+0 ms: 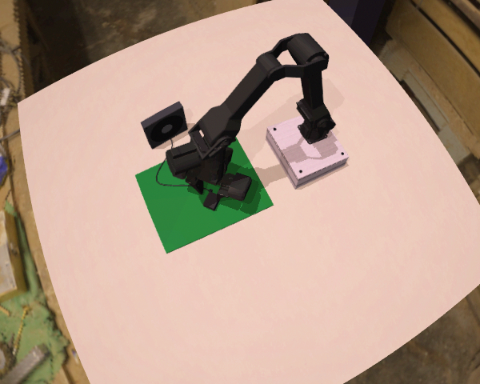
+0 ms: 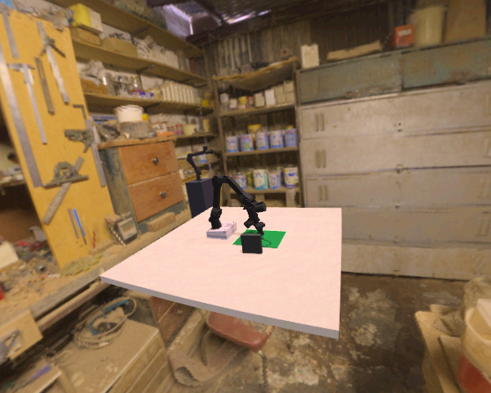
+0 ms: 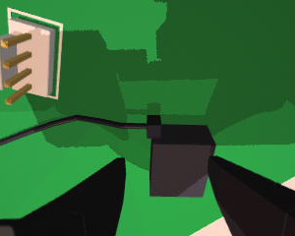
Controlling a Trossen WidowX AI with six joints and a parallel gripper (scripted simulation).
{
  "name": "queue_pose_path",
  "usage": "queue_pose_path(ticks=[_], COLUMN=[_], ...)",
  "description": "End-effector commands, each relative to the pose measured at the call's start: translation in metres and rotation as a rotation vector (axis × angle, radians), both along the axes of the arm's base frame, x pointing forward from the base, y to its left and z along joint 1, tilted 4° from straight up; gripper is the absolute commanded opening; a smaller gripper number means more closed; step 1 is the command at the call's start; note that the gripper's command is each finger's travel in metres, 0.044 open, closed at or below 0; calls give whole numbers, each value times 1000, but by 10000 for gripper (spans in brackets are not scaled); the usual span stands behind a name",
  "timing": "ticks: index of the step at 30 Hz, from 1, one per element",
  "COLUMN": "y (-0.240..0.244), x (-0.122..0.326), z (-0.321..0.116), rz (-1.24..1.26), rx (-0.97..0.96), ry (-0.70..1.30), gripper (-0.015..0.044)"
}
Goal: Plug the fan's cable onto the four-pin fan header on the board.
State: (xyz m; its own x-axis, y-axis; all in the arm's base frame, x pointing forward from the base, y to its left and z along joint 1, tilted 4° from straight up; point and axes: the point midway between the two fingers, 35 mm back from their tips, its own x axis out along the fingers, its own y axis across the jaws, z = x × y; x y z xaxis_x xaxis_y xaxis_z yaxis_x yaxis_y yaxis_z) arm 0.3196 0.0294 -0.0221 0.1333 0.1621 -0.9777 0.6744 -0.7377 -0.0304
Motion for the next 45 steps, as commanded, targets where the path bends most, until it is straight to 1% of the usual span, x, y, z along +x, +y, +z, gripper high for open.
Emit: queue_pose_path(ticks=[1, 45], y=[-1, -1], x=[-2, -2], z=[-10, -14], rz=[2, 2], rx=[-7, -7], ry=[6, 6], gripper=[210, 210])
